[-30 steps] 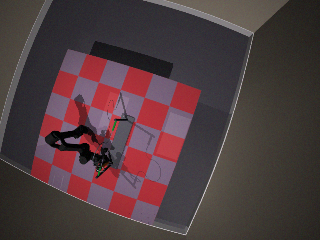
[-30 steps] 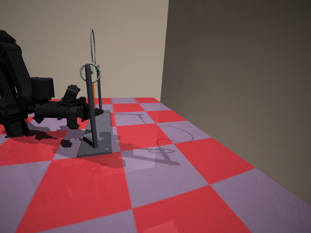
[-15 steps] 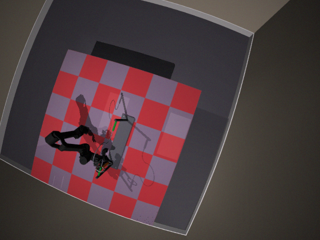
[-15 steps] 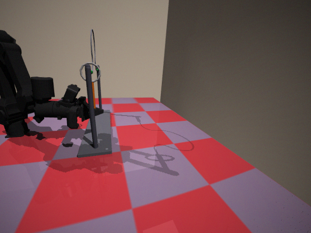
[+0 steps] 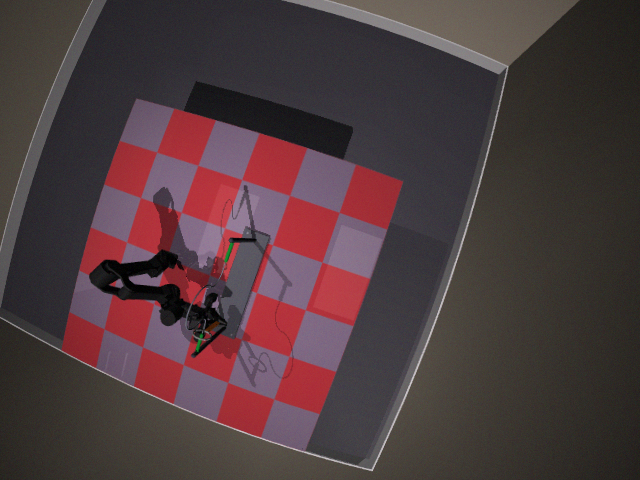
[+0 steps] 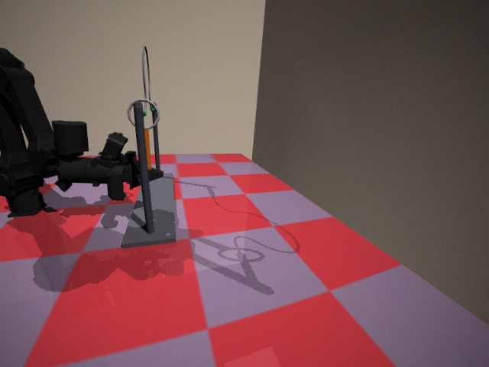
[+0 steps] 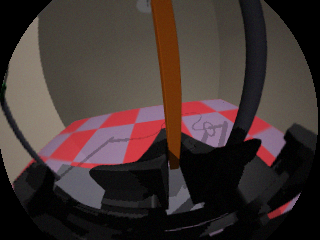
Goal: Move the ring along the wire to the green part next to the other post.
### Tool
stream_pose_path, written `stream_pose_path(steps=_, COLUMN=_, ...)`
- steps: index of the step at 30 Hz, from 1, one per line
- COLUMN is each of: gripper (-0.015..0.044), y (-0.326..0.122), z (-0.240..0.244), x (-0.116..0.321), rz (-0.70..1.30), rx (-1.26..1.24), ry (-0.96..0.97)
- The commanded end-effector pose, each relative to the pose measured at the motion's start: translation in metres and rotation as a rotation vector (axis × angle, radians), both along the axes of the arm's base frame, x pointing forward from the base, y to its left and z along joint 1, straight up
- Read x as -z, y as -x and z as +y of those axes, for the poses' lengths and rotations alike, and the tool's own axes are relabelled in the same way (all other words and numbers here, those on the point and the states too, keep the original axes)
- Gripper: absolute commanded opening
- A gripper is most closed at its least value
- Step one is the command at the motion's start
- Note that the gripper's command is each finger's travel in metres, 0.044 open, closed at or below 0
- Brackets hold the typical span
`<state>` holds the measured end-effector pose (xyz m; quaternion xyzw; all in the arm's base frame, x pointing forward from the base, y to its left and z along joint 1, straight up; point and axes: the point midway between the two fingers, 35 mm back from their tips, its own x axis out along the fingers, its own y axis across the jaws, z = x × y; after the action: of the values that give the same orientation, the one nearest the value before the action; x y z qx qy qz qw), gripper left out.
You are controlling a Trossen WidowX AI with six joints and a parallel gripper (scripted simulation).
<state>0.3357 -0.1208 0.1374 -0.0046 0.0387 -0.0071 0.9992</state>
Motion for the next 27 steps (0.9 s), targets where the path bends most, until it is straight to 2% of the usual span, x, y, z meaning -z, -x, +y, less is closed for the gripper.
stream_pose_path(steps=1, gripper=-0.0150, y=0.000, z=0.004, x=-0.001, rz=-0.005, rx=0.002, ry=-0.001)
stream_pose_path(steps=27, gripper=-0.0150, y=-0.001, z=0.044, x=-0.002, rz=-0.009, rx=0.000, ry=-0.117)
